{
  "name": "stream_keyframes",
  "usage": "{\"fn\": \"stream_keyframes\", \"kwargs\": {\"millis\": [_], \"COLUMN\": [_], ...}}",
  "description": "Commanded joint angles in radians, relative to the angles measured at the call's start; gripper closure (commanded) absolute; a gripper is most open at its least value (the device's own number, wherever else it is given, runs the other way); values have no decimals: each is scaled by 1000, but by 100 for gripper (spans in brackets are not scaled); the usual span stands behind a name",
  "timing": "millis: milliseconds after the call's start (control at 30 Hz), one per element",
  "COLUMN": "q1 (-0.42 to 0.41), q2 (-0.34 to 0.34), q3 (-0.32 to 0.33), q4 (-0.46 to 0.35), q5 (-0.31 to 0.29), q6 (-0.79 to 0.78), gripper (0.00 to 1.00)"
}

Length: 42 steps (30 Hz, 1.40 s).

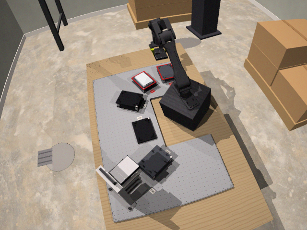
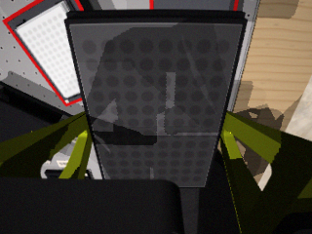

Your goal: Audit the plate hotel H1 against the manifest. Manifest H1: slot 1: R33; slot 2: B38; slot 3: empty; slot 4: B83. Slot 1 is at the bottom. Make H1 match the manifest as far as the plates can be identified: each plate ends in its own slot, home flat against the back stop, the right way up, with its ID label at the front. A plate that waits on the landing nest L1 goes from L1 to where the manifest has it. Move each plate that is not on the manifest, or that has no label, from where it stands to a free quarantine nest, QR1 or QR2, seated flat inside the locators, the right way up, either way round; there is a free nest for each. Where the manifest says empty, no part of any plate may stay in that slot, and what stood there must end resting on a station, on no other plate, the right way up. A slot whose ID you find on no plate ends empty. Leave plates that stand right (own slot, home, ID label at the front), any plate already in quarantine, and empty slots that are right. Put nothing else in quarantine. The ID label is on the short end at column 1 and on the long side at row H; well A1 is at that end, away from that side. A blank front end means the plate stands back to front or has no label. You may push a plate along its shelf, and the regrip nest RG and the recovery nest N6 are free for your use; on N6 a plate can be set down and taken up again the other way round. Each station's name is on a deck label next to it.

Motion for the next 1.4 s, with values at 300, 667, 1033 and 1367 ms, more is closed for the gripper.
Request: {"fn": "stream_keyframes", "kwargs": {"millis": [300,667,1033,1367], "q1": [-89,-105,-95,-88], "q2": [62,107,135,166], "q3": [93,70,21,-13], "q4": [-37,8,87,154], "q5": [20,20,16,14], "q6": [-90,-126,-104,-96], "gripper": [14,14,14,14]}}
